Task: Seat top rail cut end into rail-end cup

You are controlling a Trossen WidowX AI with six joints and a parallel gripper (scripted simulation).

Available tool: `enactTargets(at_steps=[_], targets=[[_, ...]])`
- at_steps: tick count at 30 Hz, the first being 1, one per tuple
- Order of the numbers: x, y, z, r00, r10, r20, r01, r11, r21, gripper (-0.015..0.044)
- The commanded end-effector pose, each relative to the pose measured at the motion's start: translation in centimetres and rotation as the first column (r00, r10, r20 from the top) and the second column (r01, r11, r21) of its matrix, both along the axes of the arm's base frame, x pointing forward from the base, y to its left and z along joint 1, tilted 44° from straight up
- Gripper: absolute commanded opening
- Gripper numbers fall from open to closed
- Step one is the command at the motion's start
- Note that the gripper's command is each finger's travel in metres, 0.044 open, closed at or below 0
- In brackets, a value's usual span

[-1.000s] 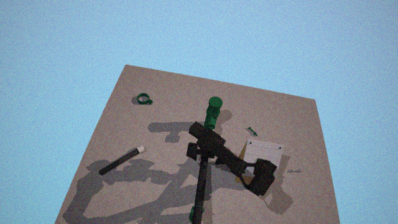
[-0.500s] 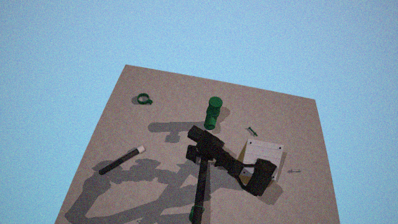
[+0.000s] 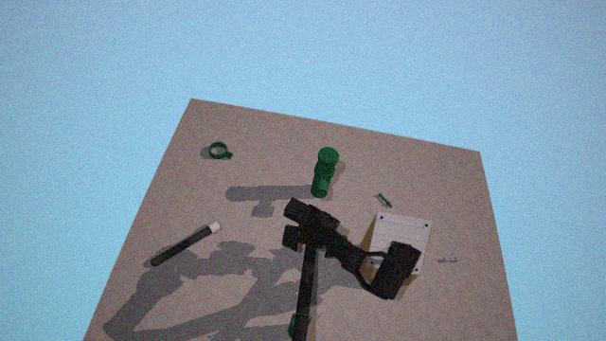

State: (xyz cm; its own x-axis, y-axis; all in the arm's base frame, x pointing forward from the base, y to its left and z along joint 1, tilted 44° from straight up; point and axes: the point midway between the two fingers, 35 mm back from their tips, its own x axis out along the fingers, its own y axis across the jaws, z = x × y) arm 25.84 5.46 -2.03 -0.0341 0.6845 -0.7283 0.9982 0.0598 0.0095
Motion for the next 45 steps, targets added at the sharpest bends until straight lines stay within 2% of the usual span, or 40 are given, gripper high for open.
enactTargets(at_steps=[1,12,22,31,36,40,45], targets=[[-0.3,0.6,-0.6,1.0,-0.002,-0.007,0.002,1.0,0.005,0.044],[-0.5,1.7,-1.6,1.0,-0.002,-0.008,0.002,1.0,0.008,0.044],[-0.5,1.7,-1.6,1.0,-0.002,-0.008,0.002,1.0,0.008,0.0178],[-0.5,1.7,-1.6,1.0,-0.002,-0.008,0.002,1.0,0.008,0.0118],[-0.3,1.3,-1.2,1.0,-0.002,-0.007,0.002,1.0,0.008,0.0],[-0.1,0.7,-1.0,1.0,-0.001,-0.001,0.001,1.0,-0.018,0.0],[0.4,-1.9,0.0,1.0,0.006,0.014,-0.004,0.991,-0.133,0.0]])
